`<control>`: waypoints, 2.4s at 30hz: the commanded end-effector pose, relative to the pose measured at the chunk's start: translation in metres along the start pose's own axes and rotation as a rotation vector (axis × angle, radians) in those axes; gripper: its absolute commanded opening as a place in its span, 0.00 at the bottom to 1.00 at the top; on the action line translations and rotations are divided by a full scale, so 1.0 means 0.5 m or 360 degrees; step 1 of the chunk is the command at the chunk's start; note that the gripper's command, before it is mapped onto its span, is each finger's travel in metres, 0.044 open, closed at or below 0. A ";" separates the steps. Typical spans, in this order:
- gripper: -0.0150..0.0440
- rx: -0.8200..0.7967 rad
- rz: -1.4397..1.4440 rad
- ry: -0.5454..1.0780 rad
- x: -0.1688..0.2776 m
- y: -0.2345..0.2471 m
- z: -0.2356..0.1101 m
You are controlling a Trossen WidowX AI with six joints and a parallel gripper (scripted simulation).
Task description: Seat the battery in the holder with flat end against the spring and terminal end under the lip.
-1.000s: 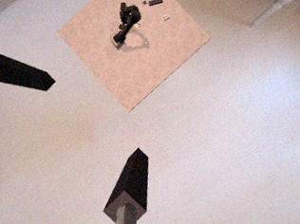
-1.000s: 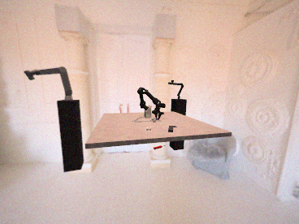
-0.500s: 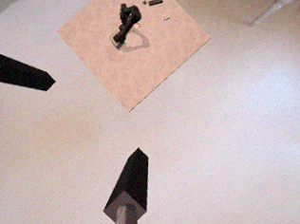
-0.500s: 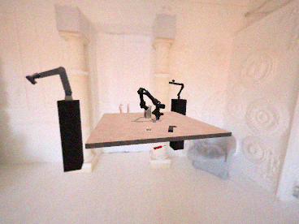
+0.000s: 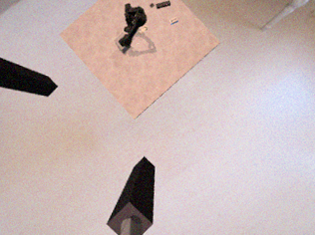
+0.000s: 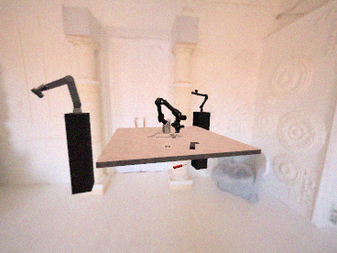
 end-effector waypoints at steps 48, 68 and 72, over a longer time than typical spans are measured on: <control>0.39 -0.0096 -0.1852 -0.0105 -0.229 0.092 -0.068; 0.39 -0.0262 -0.1828 -0.0374 -0.239 0.089 -0.013; 0.39 -0.0274 -0.1828 -0.0390 -0.237 0.090 -0.010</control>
Point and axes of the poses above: the point midway between the two fingers, 35 mm back from their tips, its own z axis out along the fingers, its own y axis across the jaws, x = y × z, the point moved 1 cm from there along -z, back along the fingers, and after that the axes turned 6 degrees about -z, right-handed, at the moved point
